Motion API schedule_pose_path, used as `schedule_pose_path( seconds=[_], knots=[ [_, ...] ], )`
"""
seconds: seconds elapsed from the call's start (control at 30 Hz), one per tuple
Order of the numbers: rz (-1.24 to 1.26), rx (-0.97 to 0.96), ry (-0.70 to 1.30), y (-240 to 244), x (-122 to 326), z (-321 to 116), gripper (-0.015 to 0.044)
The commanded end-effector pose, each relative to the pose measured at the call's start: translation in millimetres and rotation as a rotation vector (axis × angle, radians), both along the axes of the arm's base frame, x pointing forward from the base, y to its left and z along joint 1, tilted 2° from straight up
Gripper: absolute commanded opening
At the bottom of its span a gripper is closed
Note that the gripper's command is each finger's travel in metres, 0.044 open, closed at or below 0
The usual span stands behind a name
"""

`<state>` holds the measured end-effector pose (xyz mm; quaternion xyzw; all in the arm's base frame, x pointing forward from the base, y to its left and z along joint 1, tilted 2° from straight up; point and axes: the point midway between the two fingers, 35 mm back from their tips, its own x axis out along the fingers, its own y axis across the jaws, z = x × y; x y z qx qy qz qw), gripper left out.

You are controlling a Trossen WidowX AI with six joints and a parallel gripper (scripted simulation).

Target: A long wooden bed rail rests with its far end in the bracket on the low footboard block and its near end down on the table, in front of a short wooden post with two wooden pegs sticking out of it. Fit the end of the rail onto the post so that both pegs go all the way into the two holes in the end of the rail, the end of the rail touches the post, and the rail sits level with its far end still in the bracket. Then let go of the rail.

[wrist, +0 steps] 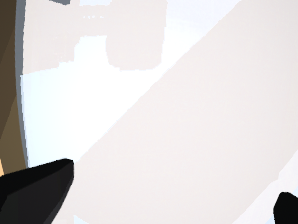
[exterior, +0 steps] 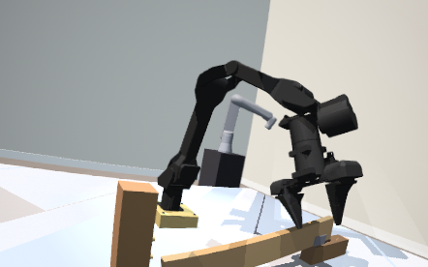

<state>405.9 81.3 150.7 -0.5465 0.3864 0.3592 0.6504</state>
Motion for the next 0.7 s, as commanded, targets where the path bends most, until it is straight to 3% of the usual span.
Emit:
schedule_pose_path(
  seconds=[0.0, 0.2, 0.67],
  knots=[
    [0.023, -0.047, 0.148, -46.9, -23.1, -23.8, 0.0440],
    [0.075, -0.041, 0.397, -117.4, -77.9, -50.2, 0.0440],
    [0.081, -0.033, 0.422, -122.1, -83.7, -61.1, 0.0440]
  ],
)
